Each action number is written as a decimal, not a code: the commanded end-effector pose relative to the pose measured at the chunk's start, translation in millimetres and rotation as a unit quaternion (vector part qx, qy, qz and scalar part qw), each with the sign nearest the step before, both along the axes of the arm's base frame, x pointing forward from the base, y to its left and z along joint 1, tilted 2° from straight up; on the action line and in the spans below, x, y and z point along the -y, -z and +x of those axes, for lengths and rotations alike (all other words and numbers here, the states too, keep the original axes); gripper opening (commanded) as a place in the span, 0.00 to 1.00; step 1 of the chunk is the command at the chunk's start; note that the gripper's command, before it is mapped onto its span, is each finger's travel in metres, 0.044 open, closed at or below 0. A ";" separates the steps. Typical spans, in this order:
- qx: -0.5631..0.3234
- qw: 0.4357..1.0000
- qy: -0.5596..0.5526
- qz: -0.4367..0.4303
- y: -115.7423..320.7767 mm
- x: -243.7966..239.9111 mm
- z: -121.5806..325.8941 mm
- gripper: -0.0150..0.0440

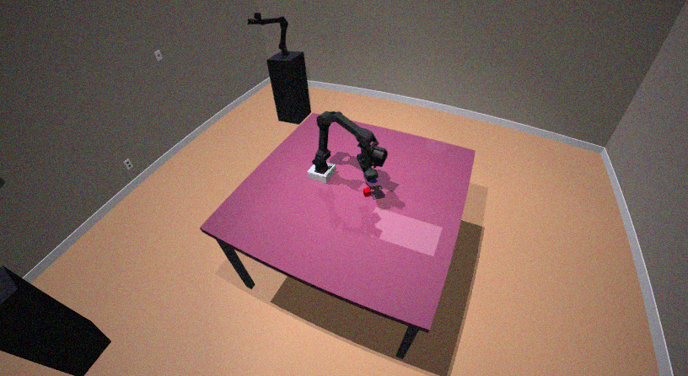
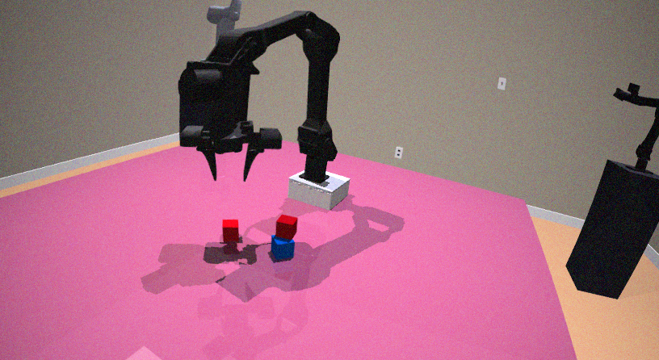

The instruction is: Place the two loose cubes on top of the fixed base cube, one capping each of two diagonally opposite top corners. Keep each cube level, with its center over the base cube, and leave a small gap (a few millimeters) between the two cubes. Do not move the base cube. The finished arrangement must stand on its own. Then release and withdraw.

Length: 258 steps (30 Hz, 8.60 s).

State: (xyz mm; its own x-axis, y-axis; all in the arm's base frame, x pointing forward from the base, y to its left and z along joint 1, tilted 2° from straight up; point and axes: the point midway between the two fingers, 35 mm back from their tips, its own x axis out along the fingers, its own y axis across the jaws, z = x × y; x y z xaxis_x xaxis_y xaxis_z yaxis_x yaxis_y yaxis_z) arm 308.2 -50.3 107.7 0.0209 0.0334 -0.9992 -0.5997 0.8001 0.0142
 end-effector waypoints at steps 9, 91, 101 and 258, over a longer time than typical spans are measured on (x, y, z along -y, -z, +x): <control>-0.004 1.000 -0.013 0.000 57.2 -1.6 1.5 0.70; -0.004 1.000 -0.013 0.000 0.6 0.8 0.7 0.43; -0.003 0.999 0.050 0.001 1.2 -26.1 7.6 0.43; -0.019 0.961 0.276 0.011 -9.6 -235.1 -54.6 0.93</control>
State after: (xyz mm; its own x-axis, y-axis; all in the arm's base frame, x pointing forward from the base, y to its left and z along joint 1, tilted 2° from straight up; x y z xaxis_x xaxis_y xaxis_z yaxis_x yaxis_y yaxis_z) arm 271.2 167.2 115.7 0.0084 0.0489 -0.9988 -0.0919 0.9946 0.0479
